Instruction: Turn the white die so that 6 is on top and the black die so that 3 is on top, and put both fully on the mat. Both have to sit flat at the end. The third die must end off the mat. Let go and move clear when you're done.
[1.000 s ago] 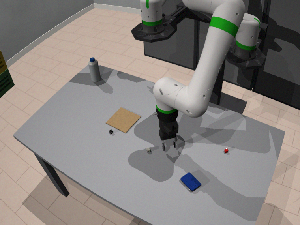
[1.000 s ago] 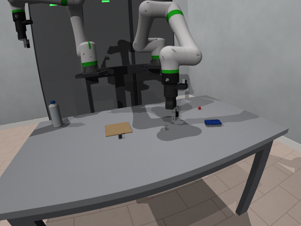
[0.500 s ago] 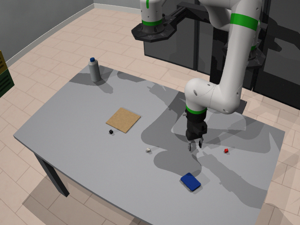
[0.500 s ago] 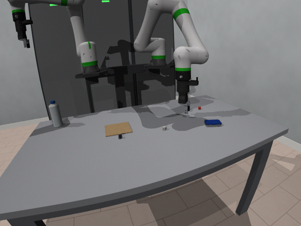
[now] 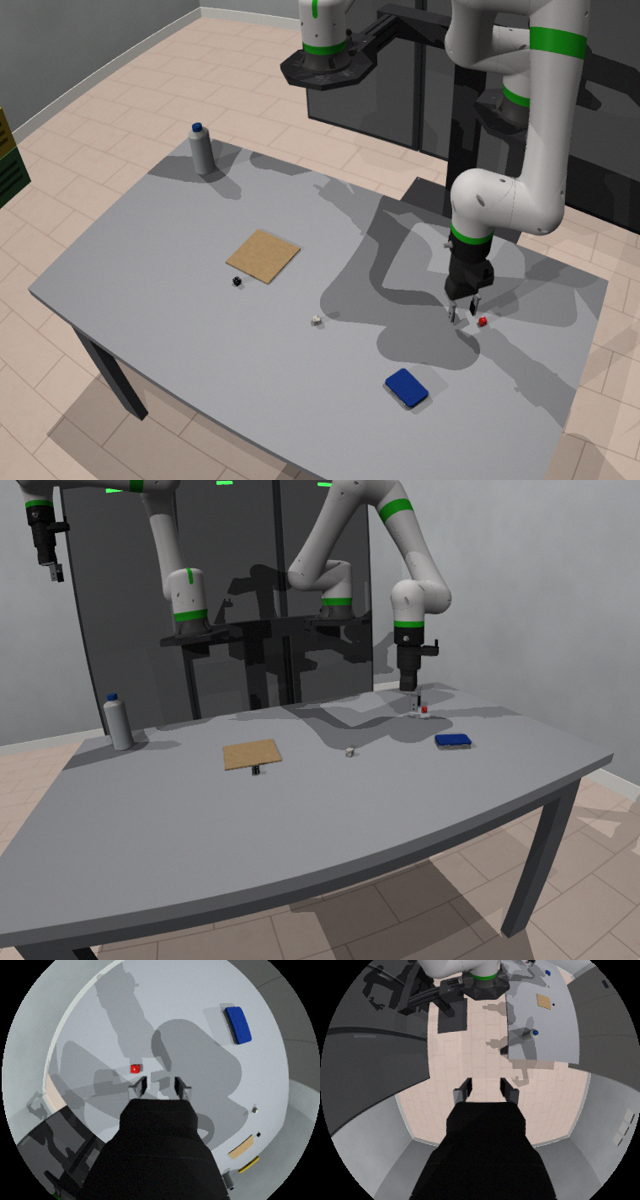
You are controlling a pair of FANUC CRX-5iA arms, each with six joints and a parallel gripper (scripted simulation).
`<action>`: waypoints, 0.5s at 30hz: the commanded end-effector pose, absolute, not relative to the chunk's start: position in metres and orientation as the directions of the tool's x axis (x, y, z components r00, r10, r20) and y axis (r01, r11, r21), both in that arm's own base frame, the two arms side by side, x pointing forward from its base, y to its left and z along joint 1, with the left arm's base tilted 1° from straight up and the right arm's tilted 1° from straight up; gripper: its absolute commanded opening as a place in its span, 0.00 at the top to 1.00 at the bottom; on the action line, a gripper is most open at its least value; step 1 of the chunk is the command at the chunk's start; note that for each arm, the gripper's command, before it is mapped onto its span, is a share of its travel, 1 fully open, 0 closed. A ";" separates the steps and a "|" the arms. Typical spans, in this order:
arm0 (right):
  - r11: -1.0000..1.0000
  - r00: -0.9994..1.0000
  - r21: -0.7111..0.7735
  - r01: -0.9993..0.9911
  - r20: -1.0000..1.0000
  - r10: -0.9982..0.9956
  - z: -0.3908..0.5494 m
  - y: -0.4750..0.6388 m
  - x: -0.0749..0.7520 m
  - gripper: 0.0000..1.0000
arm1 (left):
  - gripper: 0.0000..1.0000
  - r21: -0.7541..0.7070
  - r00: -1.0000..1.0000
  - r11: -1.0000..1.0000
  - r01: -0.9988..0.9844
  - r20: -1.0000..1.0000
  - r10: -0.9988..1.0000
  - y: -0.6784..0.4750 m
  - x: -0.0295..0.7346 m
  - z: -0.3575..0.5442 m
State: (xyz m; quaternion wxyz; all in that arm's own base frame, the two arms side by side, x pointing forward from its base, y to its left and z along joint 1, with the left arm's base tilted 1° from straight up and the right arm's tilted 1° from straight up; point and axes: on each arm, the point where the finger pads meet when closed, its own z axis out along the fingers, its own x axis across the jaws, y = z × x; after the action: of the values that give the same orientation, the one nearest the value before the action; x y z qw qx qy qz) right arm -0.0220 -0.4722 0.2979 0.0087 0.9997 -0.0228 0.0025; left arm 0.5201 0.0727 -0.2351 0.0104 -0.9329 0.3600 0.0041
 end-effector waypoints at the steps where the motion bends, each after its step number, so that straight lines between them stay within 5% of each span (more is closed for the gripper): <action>1: -0.999 0.999 0.019 -0.046 0.005 -0.046 0.299 -0.472 -0.022 0.00 | 0.00 -0.017 0.741 -0.740 -0.672 -0.010 -0.672 0.090 0.512 -0.234; 15: -0.999 0.999 0.019 -0.046 0.005 -0.046 0.299 -0.472 -0.022 0.00 | 0.00 -0.017 0.741 -0.740 -0.672 -0.010 -0.672 0.119 0.495 -0.233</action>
State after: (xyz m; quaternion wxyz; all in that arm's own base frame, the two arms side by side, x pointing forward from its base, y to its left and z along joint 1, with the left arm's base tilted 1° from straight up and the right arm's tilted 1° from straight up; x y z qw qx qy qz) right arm -0.0220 -0.4722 0.2979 0.0087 0.9997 -0.0228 0.0025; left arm 0.4954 0.1177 -0.2340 0.0093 -0.9328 0.3602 0.0026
